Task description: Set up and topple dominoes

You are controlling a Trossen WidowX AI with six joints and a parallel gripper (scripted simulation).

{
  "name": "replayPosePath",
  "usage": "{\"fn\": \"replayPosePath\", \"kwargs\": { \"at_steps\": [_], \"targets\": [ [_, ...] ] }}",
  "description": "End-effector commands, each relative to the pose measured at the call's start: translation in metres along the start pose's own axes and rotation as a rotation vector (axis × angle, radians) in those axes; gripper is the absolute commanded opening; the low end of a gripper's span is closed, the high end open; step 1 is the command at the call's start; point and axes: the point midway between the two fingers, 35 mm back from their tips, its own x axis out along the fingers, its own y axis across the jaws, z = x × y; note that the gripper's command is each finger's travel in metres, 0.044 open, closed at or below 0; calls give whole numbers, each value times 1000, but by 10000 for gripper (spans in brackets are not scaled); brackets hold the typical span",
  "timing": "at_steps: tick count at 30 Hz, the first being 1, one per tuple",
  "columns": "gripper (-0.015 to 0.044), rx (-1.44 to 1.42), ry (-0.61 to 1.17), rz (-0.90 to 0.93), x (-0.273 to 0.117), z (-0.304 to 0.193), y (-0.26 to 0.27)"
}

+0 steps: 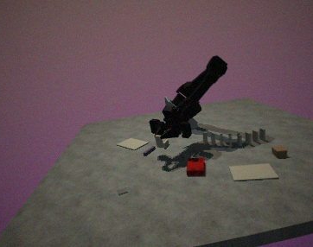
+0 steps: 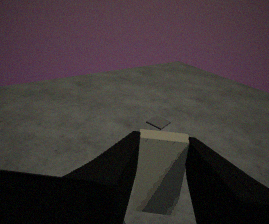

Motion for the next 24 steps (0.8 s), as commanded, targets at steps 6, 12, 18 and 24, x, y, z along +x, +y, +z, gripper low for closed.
{"fn": "replayPosePath", "kwargs": {
  "at_steps": [6,12,18,24],
  "targets": [
    [107,18,-19,11,-5,3,2],
    [107,18,-19,11,-5,3,2],
    [107,18,-19,10,-5,0,2],
    [107,17,-15,9,2,-25,4]
  ]
}}
